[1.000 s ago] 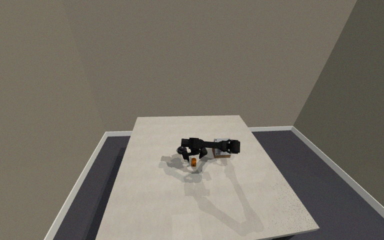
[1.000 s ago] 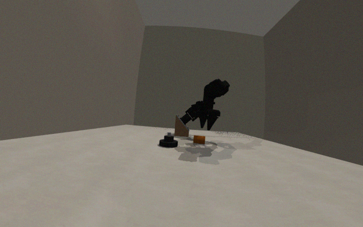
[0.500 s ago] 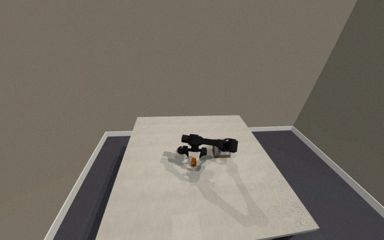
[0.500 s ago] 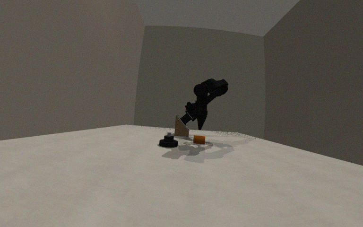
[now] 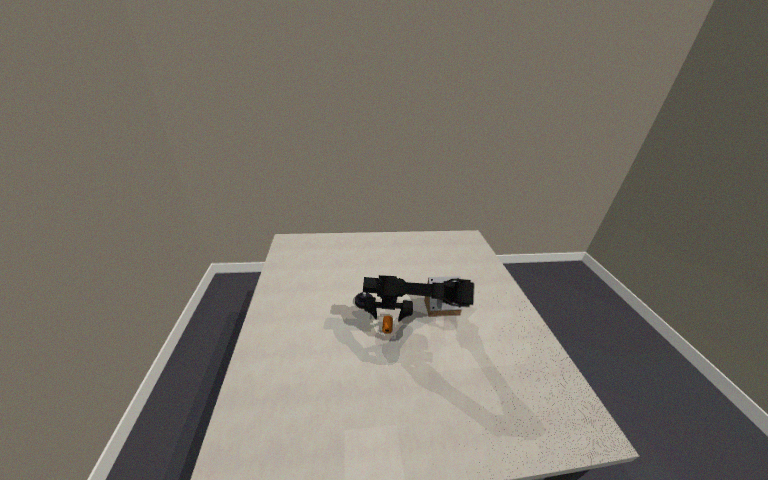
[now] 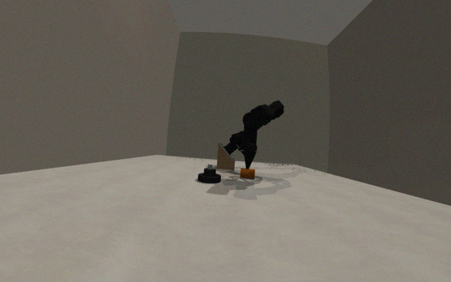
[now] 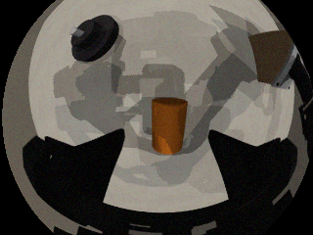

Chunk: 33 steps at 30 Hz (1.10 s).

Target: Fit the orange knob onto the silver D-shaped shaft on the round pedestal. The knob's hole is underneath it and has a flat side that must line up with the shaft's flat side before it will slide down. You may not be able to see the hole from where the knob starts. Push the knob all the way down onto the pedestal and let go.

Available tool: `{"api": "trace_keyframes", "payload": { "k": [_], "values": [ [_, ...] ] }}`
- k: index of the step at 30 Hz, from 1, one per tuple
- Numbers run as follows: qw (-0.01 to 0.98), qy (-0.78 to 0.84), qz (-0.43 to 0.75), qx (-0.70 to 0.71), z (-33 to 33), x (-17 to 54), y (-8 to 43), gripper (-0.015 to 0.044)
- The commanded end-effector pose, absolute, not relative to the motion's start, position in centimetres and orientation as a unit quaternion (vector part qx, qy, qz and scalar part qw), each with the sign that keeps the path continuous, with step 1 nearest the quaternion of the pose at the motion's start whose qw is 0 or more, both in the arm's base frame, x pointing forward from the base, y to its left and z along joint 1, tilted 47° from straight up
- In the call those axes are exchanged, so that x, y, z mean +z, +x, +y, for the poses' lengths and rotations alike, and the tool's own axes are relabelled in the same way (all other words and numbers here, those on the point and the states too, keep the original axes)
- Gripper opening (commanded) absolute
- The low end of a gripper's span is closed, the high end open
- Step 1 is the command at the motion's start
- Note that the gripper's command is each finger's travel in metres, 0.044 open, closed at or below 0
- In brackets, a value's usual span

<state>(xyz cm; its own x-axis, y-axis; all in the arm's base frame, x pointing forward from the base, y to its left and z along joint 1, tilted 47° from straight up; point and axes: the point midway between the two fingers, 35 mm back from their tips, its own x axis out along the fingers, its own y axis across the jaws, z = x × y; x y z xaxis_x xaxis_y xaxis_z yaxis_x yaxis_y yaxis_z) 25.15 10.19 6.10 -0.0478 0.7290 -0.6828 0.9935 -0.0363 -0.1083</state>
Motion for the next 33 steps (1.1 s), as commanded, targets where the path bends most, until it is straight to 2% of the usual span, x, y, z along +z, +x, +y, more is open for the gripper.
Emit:
{"api": "trace_keyframes", "payload": {
  "k": [1, 20, 28, 33],
  "values": [
    [0.217, 0.654, 0.66, -0.301, 10.8, 5.6, 25.0, 0.044],
    [0.215, 0.654, 0.66, -0.3, 12.9, 3.8, 24.8, 0.044],
    [0.215, 0.654, 0.66, -0.3, 12.9, 3.8, 24.8, 0.024],
    [0.215, 0.654, 0.66, -0.3, 12.9, 3.8, 24.8, 0.024]
  ]
}}
